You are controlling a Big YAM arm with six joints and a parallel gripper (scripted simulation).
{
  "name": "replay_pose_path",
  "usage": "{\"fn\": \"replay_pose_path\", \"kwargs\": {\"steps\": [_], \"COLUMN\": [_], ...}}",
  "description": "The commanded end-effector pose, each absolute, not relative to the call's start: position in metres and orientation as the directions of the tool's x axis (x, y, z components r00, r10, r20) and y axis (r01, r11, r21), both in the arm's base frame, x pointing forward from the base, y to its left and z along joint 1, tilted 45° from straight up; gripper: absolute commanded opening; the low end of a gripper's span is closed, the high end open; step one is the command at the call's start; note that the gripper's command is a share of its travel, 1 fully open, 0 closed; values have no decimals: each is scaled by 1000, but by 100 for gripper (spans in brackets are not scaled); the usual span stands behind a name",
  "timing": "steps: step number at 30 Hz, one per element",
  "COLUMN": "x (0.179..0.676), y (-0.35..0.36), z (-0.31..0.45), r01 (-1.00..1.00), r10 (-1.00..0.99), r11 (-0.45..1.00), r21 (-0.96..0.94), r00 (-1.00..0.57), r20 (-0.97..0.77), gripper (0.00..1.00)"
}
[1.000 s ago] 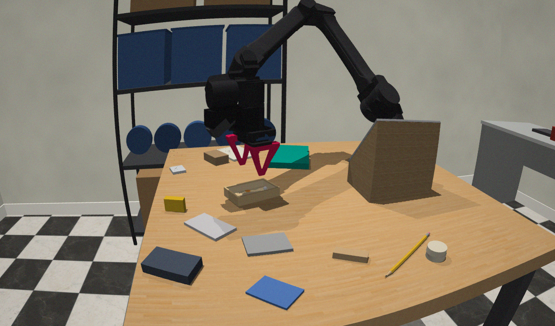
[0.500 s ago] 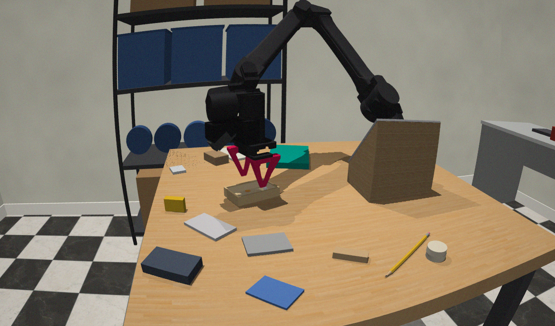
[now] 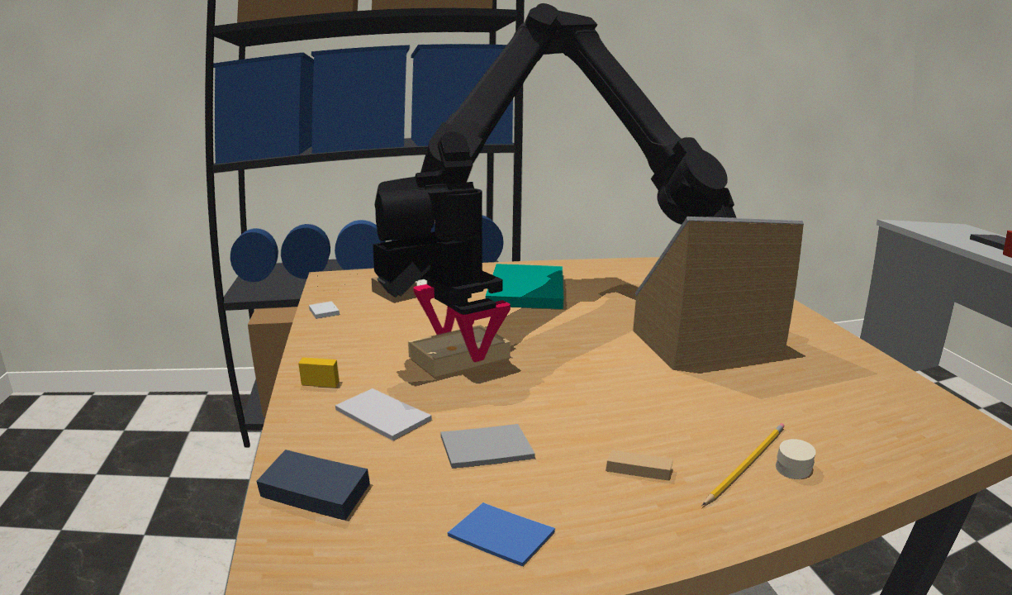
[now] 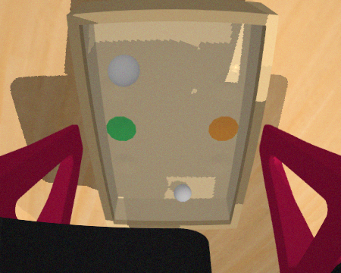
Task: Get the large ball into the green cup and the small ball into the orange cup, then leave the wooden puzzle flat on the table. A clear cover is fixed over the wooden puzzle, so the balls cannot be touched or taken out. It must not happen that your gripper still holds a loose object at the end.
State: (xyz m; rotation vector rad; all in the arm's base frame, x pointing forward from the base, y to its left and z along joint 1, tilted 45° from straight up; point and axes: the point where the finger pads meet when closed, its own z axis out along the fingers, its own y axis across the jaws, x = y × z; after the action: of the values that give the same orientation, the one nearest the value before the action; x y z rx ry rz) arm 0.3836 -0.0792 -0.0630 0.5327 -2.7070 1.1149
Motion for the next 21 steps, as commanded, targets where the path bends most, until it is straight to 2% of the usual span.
{"fn": "replay_pose_path", "kwargs": {"steps": [1, 21], "x": [389, 391], "y": [-81, -85], "z": [-62, -67], "r01": [-382, -379], "r10": [-271, -273], "r11": [653, 653], "r21": [-654, -656], "r00": [-924, -926], "r20": [270, 263], "gripper": [87, 87]}}
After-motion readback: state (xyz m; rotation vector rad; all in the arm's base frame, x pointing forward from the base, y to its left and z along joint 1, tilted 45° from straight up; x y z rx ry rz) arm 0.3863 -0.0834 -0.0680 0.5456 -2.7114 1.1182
